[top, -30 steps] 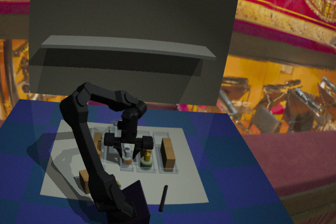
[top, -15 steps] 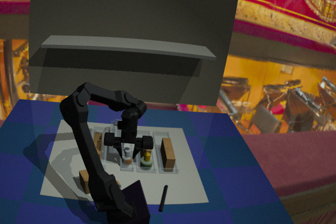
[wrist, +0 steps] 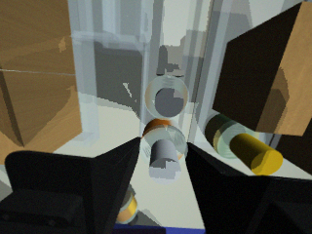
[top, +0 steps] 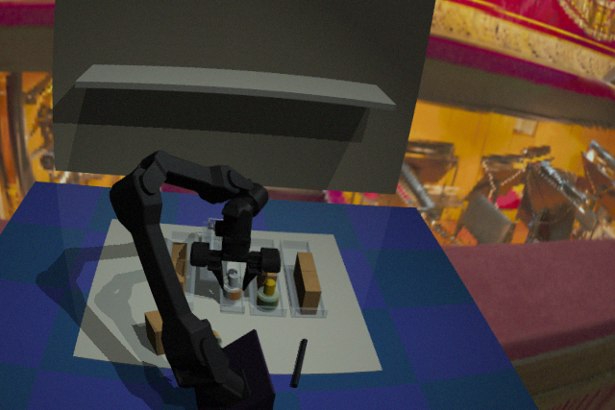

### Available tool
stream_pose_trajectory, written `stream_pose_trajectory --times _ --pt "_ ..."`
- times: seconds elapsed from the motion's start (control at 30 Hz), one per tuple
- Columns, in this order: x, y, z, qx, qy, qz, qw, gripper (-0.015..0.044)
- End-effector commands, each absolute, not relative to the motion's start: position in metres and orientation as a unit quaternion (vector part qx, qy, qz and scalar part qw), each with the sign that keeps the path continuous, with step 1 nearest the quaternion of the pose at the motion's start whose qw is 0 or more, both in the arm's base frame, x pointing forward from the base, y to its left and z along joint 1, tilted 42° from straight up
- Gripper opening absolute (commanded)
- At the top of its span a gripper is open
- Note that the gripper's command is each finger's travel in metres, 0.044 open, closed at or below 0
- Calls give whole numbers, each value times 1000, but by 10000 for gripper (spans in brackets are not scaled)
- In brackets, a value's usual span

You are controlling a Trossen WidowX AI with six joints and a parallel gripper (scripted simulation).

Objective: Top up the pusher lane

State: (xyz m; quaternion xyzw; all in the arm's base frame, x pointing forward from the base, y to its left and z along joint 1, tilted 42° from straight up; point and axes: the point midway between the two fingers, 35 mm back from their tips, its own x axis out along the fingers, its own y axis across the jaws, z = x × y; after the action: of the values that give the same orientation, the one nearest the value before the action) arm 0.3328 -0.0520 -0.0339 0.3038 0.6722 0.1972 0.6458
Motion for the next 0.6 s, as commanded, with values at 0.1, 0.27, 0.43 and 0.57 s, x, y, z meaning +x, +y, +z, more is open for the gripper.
stream_pose_trajectory --times 0.1,0.27,0.43,0.57 --pt "341 -52 -32 304 662 201 655 0" --pt "341 -51 -33 304 662 201 655 0" --pt "341 -50 -34 304 662 201 655 0" --pt "341 -49 -36 304 662 201 655 0"
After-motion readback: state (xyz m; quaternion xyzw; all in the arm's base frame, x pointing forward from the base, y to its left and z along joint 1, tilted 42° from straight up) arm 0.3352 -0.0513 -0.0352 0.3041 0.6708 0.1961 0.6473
